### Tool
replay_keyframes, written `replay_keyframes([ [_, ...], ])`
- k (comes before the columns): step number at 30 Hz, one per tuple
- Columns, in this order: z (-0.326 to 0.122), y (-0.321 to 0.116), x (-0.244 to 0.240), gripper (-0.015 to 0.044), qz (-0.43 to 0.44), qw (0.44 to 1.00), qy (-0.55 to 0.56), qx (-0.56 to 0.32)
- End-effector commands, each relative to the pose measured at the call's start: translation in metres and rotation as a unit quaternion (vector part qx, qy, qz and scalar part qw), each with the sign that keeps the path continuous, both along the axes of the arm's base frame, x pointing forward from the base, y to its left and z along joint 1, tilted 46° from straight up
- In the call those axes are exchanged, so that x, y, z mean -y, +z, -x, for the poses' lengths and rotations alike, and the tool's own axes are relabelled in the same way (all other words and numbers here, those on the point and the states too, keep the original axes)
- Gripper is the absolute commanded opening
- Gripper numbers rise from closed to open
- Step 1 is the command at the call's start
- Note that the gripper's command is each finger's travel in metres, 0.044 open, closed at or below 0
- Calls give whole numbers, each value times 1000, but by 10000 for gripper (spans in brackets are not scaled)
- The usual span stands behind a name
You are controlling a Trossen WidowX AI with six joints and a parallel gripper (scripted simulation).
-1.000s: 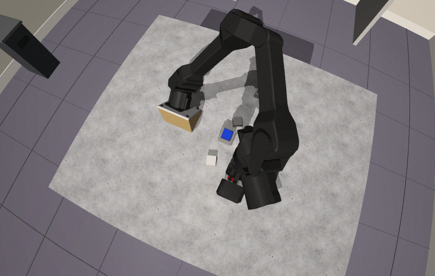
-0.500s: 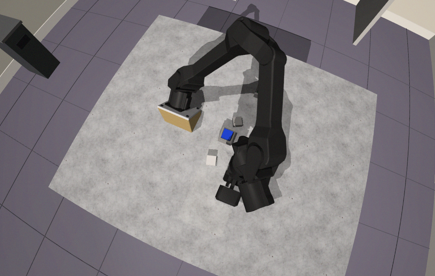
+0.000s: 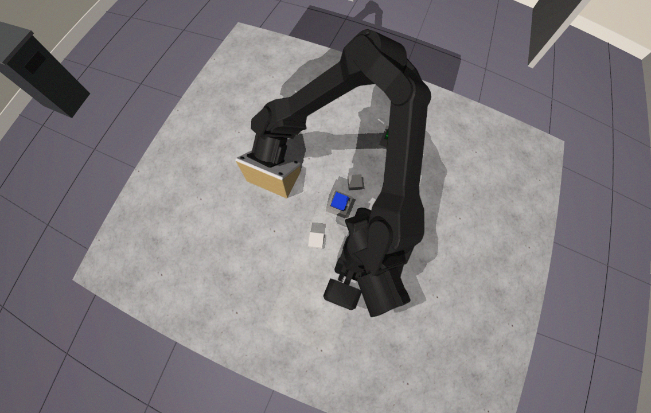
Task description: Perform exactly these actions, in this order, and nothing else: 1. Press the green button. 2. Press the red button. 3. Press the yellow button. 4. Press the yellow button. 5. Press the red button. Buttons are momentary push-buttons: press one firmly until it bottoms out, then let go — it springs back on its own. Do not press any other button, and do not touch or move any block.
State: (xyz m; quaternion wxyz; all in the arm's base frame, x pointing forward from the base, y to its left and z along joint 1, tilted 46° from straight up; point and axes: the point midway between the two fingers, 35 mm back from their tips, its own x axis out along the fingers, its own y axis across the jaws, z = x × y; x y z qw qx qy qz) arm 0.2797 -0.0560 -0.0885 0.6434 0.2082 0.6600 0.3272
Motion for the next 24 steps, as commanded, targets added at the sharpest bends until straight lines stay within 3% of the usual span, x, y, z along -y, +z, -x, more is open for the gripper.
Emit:
replay_keyframes([
  [1, 3, -6, -7, 20, -3, 1000, -2, -5],
  [24, 4, -11, -12, 20, -3, 1000, -2, -5],
])
